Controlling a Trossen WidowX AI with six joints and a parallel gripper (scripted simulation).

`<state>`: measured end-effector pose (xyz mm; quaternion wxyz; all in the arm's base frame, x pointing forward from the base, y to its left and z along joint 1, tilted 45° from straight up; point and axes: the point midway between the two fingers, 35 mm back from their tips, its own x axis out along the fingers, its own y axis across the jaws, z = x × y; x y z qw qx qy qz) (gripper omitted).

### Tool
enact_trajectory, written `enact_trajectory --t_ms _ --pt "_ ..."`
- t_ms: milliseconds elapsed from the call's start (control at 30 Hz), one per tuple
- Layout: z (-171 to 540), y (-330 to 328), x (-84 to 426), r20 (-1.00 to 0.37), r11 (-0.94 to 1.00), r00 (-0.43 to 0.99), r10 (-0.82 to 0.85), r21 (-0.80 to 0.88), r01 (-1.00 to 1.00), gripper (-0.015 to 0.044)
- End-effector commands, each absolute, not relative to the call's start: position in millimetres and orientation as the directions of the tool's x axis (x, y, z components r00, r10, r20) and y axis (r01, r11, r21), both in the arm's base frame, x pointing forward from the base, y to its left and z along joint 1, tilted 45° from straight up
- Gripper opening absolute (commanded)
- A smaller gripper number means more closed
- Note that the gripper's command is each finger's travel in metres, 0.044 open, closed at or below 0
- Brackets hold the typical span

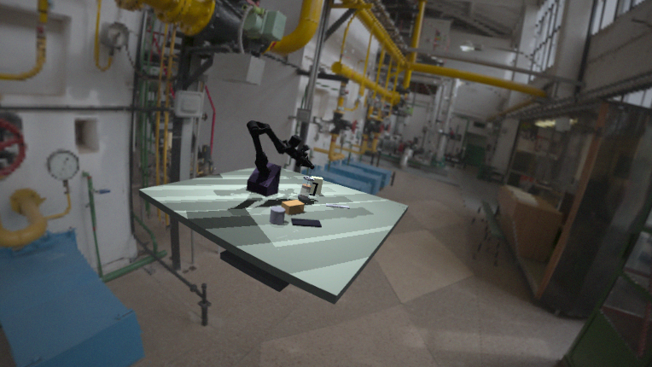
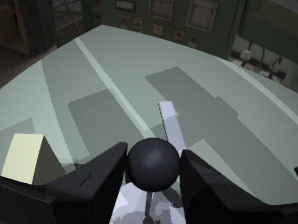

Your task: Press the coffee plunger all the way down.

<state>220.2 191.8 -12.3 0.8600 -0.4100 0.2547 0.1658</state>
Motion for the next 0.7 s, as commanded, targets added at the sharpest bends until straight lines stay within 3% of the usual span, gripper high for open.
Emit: enact_trajectory --t_ms 0,667 --pt "-29.8 170.3 217.1 -0.605 0.581 0.796 0.03 -0.637 -0.506 0.0119" --pt "-49.6 162.4 233.3 -0.6 0.579 0.8 0.031 -0.641 -0.503 0.0119"
